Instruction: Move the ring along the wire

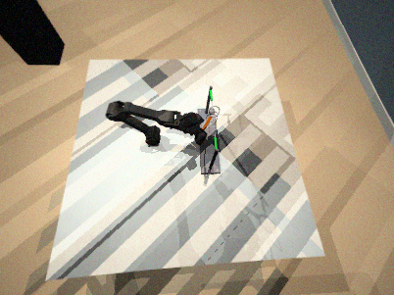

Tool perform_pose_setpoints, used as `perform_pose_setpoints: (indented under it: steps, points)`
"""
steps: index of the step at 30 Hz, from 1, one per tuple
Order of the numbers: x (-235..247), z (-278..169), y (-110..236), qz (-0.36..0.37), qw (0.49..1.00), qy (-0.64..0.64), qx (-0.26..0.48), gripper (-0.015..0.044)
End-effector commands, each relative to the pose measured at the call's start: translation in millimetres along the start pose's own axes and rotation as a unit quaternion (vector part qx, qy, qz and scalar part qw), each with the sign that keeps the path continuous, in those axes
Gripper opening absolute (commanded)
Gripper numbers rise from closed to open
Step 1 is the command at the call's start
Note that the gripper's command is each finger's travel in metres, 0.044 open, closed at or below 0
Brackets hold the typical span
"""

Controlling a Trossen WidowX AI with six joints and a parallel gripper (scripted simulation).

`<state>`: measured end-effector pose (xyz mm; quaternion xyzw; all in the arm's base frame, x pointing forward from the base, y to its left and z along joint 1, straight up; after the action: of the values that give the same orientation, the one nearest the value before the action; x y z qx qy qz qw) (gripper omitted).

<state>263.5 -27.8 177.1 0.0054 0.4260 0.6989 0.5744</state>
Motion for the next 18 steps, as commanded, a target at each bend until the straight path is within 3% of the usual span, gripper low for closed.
perform_pose_setpoints:
  steps: [1,9,18]
  points:
    - [18,3,-5,0.027,0.998,-0.053,-0.025,-0.0150]
    - [52,14,-16,0.062,0.982,-0.156,-0.085,-0.0150]
    - [79,30,-15,0.083,0.962,-0.240,-0.101,-0.0150]
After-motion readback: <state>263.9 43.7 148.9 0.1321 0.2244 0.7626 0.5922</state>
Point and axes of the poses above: the point midway between the two fingers, 35 mm back from their tips, its own y axis back along the fingers, its own x axis across the jaws, z = x × y, the point moved 2 cm from there along y, back along the fingers, and after that the axes turned 5 degrees about y, right-handed, at the moved point
